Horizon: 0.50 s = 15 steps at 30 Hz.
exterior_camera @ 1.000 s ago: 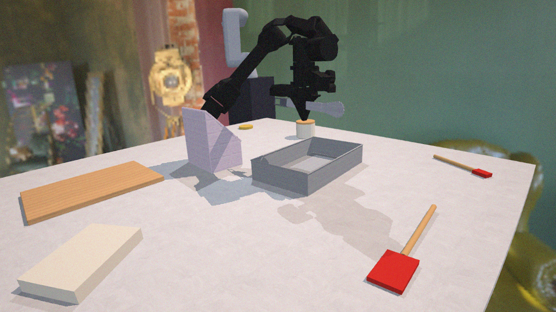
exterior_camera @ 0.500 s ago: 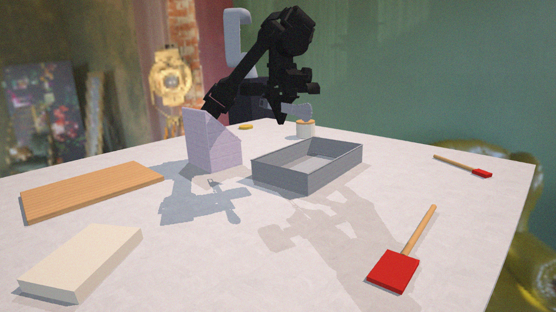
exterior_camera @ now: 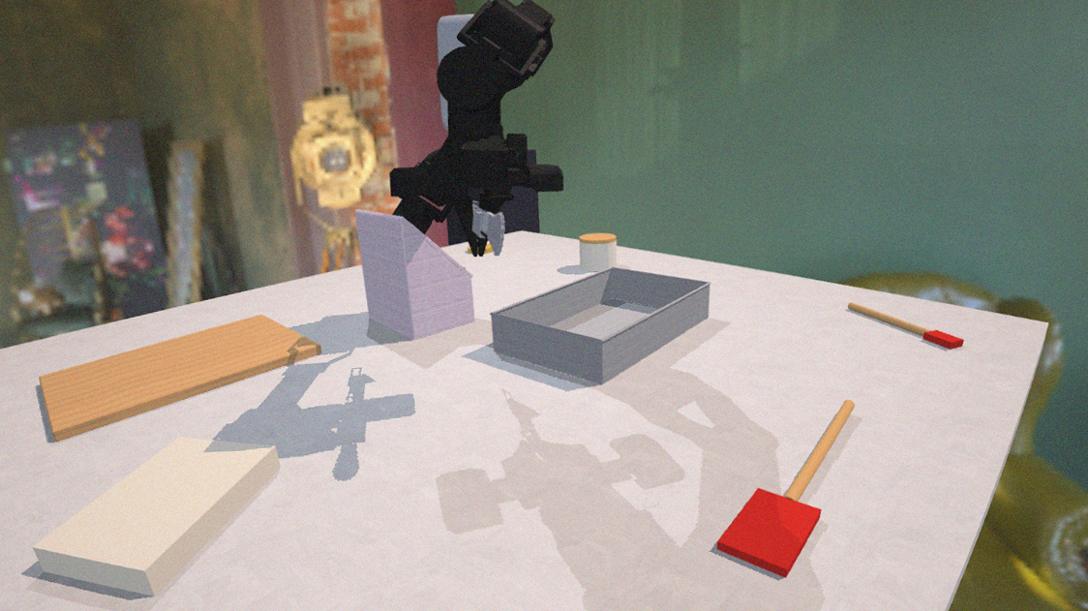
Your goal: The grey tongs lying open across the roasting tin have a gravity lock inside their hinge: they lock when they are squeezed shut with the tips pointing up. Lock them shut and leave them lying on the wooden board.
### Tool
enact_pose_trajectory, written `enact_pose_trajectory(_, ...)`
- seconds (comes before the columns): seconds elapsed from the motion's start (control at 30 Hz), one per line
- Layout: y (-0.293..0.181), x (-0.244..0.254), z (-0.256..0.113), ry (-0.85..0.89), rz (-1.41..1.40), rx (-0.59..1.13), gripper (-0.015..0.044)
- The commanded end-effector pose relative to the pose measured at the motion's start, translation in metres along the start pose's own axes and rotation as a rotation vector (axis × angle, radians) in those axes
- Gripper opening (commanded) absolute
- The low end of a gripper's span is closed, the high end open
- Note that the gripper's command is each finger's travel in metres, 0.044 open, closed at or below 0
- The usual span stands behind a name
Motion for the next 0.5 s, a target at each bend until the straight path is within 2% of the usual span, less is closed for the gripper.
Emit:
enact_pose_trajectory(0.0,0.013,-0.024,0.0,0.003,0.032,-0.005,-0.015)
enact_pose_trajectory(0.47,0.044,-0.119,0.014,0.029,0.16,0.022,-0.015)
Point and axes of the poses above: the point midway between the two fingers, 35 mm back from their tips, its own z axis out along the fingers, its own x axis across the jaws, y = z × x, the point moved 9 cm from there along -z, back along the fingers, and after that the axes turned 13 degrees about z, right-handed, at the moved point
